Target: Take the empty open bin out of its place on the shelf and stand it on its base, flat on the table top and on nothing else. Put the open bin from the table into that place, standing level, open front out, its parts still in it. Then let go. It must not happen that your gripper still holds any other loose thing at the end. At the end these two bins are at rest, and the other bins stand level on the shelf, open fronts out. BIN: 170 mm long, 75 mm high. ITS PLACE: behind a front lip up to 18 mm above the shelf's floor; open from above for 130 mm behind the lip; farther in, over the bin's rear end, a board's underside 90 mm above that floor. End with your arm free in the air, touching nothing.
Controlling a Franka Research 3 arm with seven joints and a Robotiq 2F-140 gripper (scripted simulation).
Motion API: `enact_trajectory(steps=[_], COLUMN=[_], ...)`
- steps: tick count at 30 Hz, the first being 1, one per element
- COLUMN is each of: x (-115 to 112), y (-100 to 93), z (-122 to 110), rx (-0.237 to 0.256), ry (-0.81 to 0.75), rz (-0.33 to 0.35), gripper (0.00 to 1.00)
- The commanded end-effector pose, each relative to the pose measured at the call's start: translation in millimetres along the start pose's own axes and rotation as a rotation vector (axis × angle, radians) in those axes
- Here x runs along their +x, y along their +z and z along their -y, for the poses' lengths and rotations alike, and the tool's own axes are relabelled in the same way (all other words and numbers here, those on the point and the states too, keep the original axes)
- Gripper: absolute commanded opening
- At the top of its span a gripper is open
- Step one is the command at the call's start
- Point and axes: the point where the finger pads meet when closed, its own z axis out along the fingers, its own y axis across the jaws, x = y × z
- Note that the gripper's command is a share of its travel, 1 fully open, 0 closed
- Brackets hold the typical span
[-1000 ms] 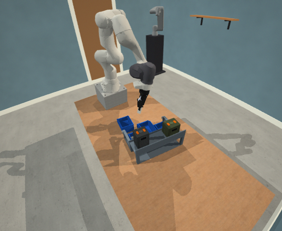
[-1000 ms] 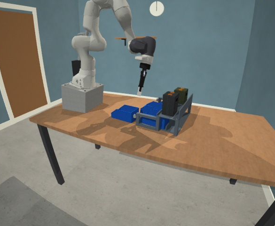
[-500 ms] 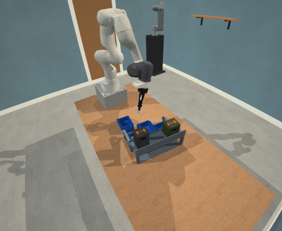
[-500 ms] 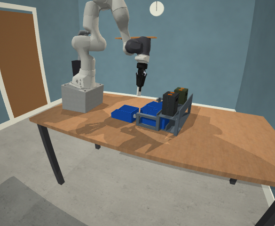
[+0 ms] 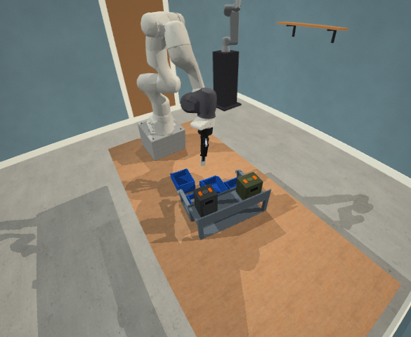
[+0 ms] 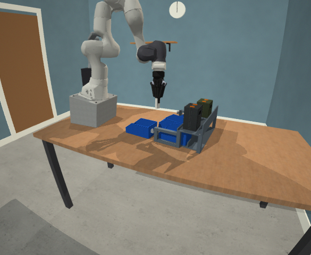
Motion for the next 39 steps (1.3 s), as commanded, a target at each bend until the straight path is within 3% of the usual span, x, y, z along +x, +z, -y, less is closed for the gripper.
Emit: enact_trajectory(steps=[1, 19, 39], x=[-5.3, -6.4, -12.6], y=[-2.1, 6.0, 56.5], z=[2.9, 2.2, -2.5], rx=[-0.063, -0.075, -0.075], ry=[-0.245, -0.287, -0.287], rz=[0.119, 0.140, 0.140], gripper=[0.00, 0.00, 0.00])
